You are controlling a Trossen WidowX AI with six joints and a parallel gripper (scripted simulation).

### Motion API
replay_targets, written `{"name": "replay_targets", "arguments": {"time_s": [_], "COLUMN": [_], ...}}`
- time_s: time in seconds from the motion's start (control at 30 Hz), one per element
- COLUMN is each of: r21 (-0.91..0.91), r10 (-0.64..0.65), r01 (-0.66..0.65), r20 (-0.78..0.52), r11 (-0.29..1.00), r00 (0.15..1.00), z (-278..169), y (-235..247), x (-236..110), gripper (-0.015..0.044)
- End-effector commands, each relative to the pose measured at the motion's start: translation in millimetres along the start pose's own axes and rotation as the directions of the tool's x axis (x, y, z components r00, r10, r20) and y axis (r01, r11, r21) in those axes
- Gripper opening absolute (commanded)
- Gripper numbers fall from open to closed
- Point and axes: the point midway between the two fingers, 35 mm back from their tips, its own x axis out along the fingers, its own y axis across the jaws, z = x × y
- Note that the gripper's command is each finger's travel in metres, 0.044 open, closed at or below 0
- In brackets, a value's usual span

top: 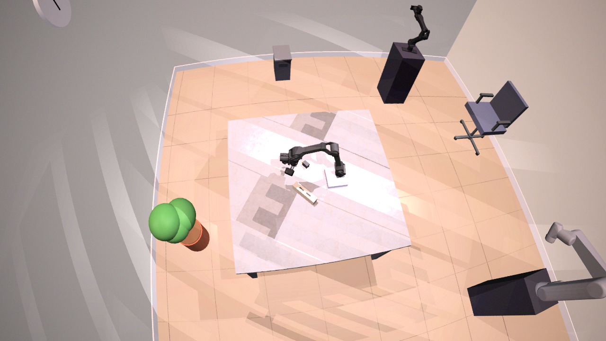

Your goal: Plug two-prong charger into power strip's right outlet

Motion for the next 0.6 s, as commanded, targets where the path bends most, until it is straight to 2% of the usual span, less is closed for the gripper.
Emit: {"name": "replay_targets", "arguments": {"time_s": [0.0, 0.57], "r21": [0.066, 0.286], "r10": [0.016, 0.083], "r01": [-0.013, -0.038], "r20": [-0.035, -0.148], "r11": [0.998, 0.957], "r00": [0.999, 0.986], "z": [-10, -49], "y": [-21, -83], "x": [3, 19], "gripper": [0.044, 0.044]}}
